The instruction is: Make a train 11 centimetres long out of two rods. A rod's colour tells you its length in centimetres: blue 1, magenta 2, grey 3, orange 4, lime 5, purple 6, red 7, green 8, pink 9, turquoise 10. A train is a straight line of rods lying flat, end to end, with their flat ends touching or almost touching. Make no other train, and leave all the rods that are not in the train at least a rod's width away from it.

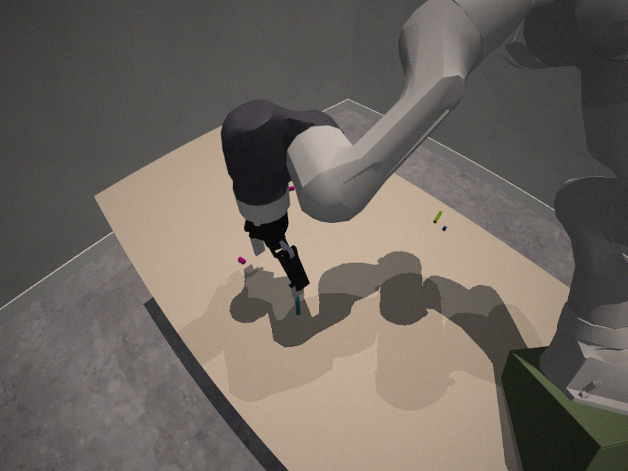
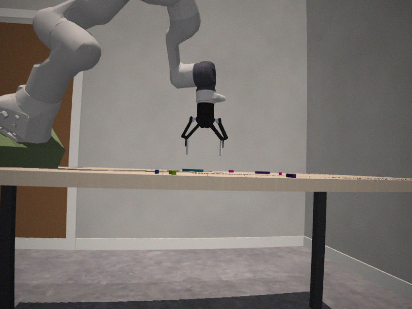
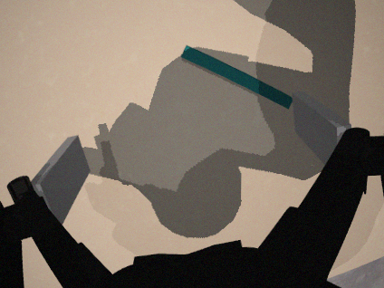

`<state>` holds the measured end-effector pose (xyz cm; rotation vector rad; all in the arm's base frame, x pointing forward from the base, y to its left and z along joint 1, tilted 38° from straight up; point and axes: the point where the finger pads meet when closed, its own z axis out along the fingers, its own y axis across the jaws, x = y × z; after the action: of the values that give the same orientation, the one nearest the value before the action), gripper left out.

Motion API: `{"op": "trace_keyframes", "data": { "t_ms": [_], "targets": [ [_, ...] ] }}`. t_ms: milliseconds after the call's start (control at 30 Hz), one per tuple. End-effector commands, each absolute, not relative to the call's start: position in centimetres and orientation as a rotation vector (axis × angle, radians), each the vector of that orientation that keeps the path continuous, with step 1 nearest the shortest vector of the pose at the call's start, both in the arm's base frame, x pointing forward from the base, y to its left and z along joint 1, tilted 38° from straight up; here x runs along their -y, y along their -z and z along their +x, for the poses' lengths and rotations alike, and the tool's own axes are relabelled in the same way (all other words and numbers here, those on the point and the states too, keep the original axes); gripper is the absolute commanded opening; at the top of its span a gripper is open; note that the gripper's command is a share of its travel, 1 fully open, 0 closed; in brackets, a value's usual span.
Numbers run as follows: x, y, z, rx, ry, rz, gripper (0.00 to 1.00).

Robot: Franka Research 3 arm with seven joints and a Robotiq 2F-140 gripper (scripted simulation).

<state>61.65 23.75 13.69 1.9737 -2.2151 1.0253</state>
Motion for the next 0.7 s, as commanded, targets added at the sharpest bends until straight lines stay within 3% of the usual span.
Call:
{"op": "trace_keyframes", "data": {
  "t_ms": [0, 667],
  "targets": [
    [-23.9, -13.6, 61.5, 2.399, -1.052, 1.841, 1.0],
    [-23.4, -12.8, 59.8, 2.753, -1.05, 1.49, 1.0]
  ]
}}
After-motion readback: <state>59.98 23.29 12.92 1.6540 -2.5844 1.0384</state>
